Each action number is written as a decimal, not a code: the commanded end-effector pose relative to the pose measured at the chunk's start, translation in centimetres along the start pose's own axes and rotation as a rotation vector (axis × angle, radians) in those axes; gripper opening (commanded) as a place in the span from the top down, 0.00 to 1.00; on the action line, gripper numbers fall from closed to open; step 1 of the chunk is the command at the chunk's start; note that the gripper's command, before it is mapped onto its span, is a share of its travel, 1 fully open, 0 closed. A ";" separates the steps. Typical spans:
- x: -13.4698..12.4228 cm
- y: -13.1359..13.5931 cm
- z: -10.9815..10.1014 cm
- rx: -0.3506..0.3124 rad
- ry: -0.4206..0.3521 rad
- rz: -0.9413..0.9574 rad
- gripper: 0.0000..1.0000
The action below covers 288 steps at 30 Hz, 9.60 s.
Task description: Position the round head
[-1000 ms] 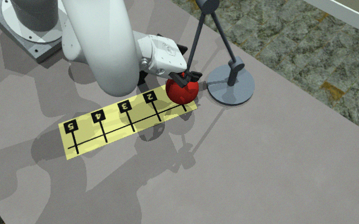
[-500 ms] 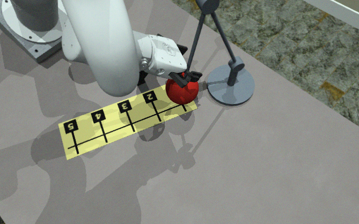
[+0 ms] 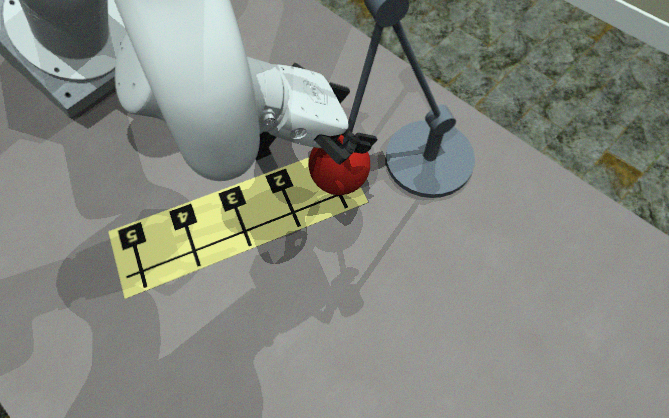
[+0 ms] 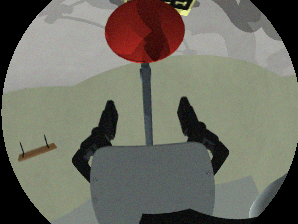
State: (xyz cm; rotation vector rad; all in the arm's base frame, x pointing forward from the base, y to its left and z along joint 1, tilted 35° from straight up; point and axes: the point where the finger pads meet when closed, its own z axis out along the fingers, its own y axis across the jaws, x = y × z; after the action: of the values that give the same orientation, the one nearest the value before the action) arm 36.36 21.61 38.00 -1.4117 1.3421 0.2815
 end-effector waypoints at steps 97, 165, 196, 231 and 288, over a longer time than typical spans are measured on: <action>0.0 0.0 -11.9 0.003 0.004 -0.001 0.00; -0.1 0.1 -0.3 0.002 0.001 0.003 0.00; -0.1 0.0 0.0 0.004 0.001 0.002 1.00; 2.9 0.0 -2.7 0.003 0.001 0.000 1.00; 5.0 -0.1 -4.7 0.000 0.001 -0.002 0.00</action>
State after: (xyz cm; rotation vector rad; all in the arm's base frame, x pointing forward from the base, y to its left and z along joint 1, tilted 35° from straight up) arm 35.76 15.13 35.79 -1.4129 1.3432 0.2799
